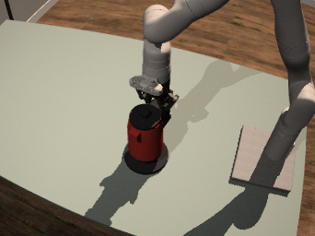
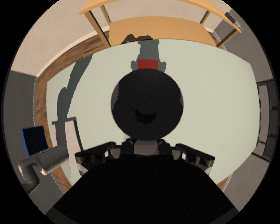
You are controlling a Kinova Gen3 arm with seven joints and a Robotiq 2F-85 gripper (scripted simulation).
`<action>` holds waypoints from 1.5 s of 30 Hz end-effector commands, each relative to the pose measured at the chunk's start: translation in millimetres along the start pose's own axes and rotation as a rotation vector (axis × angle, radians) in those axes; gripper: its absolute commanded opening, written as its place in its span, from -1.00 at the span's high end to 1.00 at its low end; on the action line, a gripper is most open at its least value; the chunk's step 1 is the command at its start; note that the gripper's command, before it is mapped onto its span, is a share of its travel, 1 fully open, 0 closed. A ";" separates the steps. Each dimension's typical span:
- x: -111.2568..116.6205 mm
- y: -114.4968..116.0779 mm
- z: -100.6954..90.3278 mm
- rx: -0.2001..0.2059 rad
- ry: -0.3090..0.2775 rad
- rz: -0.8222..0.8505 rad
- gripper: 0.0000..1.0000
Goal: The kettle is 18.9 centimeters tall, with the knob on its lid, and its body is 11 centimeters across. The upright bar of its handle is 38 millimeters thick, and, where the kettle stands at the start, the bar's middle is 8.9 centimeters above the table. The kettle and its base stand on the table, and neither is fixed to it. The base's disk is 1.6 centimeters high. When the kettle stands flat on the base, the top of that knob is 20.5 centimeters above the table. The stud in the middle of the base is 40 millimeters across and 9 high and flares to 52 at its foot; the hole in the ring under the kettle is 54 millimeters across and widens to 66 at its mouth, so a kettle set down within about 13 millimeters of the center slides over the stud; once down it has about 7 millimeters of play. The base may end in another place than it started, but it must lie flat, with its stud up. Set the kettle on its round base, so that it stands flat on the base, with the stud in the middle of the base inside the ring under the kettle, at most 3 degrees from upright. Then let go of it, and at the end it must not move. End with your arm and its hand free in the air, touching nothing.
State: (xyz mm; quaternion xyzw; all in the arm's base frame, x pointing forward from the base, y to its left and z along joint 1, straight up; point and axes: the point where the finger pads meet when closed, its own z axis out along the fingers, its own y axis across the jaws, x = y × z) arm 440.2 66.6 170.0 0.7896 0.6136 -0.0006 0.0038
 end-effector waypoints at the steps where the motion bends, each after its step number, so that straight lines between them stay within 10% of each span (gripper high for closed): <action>1: 0.1 0.1 1.3 -0.001 0.000 0.000 1.00; 45: 0.1 0.1 19.7 -0.001 0.000 0.000 1.00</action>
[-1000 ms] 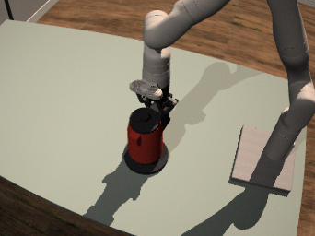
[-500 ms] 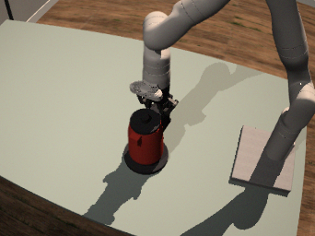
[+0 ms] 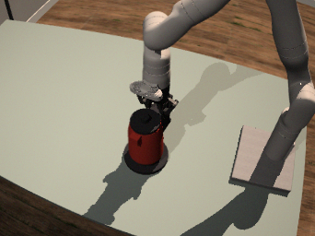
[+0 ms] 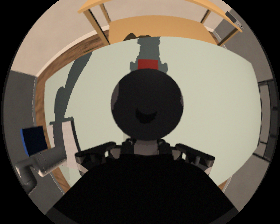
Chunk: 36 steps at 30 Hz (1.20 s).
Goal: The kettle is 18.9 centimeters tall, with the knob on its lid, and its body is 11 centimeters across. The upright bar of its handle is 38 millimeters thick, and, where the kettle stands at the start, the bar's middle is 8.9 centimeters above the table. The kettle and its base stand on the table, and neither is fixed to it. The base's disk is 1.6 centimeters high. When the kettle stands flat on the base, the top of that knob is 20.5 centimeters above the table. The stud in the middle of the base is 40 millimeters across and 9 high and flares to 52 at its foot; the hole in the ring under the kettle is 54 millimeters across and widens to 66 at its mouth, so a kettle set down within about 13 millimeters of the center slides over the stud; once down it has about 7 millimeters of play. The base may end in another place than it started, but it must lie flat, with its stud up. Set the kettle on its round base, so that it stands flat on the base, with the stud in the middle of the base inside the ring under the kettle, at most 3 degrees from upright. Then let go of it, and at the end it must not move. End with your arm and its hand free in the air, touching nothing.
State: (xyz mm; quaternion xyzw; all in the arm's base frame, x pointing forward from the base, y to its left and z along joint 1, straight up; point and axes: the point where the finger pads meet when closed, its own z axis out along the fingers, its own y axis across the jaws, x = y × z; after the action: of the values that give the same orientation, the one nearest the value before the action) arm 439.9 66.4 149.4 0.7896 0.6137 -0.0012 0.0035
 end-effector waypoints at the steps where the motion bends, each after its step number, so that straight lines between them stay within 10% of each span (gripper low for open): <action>1: 0.2 0.5 -0.8 -0.002 0.001 0.000 1.00; 36: 0.2 0.5 2.5 -0.002 0.001 0.000 1.00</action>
State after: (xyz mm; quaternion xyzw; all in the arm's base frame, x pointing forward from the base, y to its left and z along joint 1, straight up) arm 440.0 66.4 146.4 0.7896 0.6137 -0.0011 0.0035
